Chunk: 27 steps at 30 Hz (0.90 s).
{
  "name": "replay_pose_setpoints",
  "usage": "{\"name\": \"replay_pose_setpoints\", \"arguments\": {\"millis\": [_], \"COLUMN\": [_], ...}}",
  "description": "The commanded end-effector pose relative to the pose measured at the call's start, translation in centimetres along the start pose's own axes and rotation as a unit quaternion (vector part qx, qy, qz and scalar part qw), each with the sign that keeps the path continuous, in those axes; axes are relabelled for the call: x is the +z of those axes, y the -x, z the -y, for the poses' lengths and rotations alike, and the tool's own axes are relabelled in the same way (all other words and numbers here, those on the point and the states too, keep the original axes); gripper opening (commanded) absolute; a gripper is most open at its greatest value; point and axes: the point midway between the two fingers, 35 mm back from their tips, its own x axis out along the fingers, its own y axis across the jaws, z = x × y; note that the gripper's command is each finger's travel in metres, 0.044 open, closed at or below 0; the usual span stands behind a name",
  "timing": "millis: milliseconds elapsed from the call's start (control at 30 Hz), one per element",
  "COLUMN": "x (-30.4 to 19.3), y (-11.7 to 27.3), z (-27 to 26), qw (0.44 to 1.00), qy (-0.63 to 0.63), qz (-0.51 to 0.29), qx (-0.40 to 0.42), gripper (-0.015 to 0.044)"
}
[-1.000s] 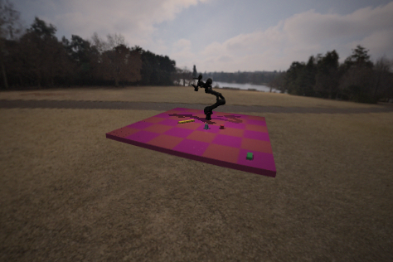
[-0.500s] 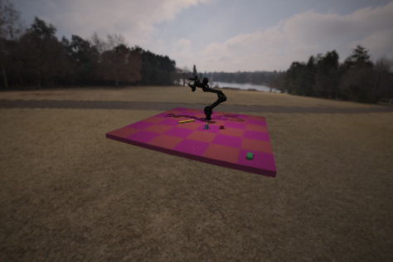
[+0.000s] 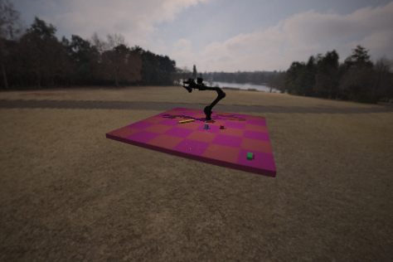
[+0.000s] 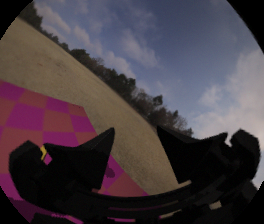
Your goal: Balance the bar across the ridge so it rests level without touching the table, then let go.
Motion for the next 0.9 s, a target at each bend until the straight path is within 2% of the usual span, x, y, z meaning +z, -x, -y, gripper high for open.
{"name": "replay_pose_setpoints", "arguments": {"millis": [0,433,867], "x": [-0.9,-3.8,-5.8], "y": [-1.1,-5.1,-7.7], "z": [-0.6,-5.1,-11.6], "qw": [0.999,0.978,0.932], "qy": [-0.04,-0.163,-0.241], "qz": [-0.017,-0.098,-0.2], "qx": [0.014,0.09,0.181], "gripper": [0.0315,0.0315,0.0315]}}
